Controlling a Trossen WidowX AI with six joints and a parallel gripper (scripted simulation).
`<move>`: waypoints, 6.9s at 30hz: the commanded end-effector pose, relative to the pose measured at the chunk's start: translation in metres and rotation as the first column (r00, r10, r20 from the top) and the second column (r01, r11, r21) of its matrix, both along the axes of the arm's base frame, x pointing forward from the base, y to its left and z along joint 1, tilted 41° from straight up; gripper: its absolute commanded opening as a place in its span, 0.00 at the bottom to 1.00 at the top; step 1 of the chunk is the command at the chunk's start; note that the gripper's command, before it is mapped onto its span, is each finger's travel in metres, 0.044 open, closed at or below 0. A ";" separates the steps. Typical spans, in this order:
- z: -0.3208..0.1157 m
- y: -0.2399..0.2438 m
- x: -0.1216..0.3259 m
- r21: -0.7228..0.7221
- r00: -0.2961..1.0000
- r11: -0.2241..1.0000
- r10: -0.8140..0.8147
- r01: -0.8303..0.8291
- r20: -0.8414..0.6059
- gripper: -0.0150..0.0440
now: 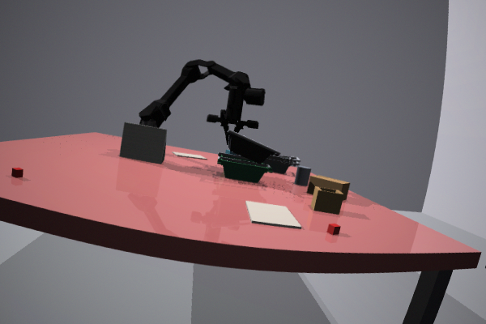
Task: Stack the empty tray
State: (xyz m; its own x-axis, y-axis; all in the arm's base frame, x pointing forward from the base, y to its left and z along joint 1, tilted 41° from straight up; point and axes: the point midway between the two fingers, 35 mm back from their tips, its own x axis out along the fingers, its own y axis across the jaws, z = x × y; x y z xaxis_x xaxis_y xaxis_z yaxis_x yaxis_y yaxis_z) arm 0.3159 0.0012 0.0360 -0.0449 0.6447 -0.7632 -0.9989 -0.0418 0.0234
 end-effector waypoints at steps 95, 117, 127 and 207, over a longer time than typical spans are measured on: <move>-0.013 0.013 -0.011 -0.001 0.999 1.000 0.021 -0.021 -0.026 0.25; -0.013 0.013 -0.011 -0.001 0.999 1.000 0.021 -0.021 -0.026 0.25; -0.013 0.013 -0.011 -0.001 0.999 1.000 0.021 -0.021 -0.026 0.25; -0.019 0.018 -0.013 -0.001 0.999 1.000 0.021 -0.021 -0.026 0.35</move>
State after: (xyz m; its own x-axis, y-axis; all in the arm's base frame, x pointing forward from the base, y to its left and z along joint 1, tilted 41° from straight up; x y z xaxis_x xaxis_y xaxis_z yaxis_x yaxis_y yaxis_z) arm 0.3086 0.0127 0.0219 -0.0433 0.6443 -0.7636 -0.9989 -0.0421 0.0212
